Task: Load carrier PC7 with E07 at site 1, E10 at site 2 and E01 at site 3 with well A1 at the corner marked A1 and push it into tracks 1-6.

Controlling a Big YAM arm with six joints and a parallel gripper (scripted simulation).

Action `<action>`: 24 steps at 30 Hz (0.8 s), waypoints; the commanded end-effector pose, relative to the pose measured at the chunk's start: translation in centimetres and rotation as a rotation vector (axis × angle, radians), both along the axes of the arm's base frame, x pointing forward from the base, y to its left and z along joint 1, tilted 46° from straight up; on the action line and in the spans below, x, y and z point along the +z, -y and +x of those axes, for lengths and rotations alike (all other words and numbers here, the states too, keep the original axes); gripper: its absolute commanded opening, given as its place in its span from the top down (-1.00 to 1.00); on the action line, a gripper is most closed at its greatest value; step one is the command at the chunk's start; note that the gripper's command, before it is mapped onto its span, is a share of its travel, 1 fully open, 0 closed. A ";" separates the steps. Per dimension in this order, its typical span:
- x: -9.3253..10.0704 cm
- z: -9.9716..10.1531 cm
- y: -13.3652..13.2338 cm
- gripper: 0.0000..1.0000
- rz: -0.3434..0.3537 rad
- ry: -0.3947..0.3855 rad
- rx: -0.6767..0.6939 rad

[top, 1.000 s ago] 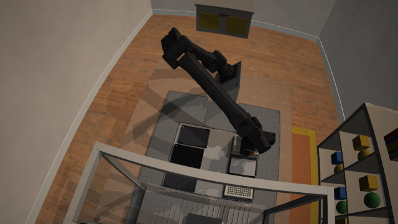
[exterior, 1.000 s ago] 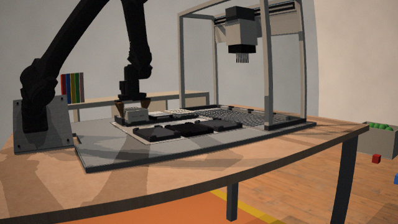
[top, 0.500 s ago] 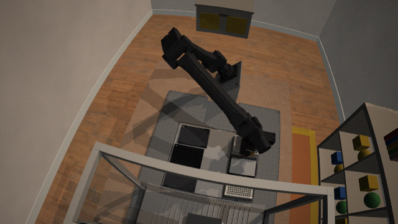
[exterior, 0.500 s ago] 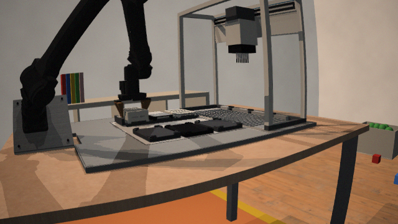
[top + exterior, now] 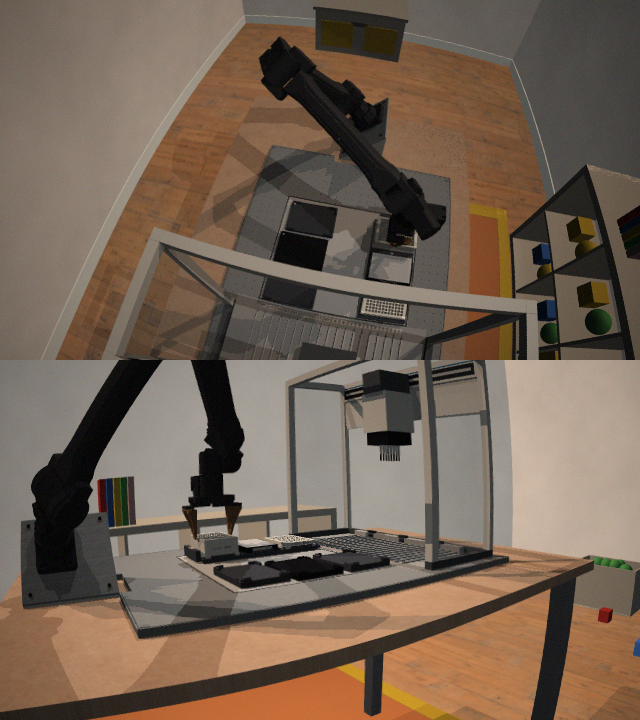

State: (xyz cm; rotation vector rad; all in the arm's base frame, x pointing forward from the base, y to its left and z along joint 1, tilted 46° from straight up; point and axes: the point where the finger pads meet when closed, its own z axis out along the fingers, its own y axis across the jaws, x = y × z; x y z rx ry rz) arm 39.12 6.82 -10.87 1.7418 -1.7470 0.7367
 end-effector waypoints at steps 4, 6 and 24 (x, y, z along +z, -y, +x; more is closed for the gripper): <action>2.3 2.3 -3.7 -0.88 0.033 0.070 0.015; 2.8 2.3 -4.2 -0.88 0.033 0.071 0.015; 4.5 -1.7 -5.6 -0.60 0.013 0.103 -0.056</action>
